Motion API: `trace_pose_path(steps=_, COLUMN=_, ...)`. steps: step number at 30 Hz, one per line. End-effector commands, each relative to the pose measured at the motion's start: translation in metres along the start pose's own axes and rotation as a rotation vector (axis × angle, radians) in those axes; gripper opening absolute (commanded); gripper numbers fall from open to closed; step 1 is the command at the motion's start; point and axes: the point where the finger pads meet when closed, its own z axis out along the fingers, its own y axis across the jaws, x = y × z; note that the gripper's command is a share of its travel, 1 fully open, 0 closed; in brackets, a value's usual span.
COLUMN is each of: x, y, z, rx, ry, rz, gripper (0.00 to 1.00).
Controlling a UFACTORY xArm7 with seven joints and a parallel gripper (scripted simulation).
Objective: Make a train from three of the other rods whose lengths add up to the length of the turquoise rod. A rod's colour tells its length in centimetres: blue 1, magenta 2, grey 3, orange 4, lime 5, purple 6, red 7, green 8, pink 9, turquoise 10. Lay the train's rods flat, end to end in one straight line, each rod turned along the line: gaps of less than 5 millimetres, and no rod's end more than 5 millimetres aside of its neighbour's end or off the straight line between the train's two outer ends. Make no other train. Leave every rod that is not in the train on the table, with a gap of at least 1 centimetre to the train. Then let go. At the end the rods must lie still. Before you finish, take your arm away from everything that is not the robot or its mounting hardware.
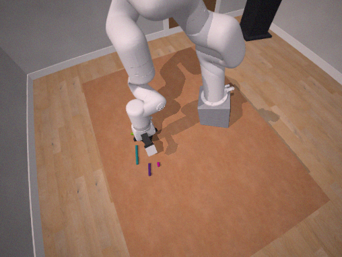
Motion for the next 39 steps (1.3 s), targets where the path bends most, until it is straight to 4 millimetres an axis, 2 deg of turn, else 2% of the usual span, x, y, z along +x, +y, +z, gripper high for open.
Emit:
trace_pose_path(steps=1, x=0.0002, y=0.0011, z=-0.0006, rx=-0.003, ry=0.001, rz=0.000, gripper=0.24)
trace_pose_path(steps=23, x=0.0002, y=0.0011, z=-0.0006, rx=-0.003, ry=0.001, rz=0.000, gripper=0.24)
trace_pose_path(steps=24, x=0.0002, y=0.0011, z=-0.0006, rx=-0.003, ry=0.001, rz=0.000, gripper=0.04)
trace_pose_path(steps=39, x=0.0002, y=0.0011, z=-0.0006, rx=-0.003, ry=0.001, rz=0.000, gripper=0.04)
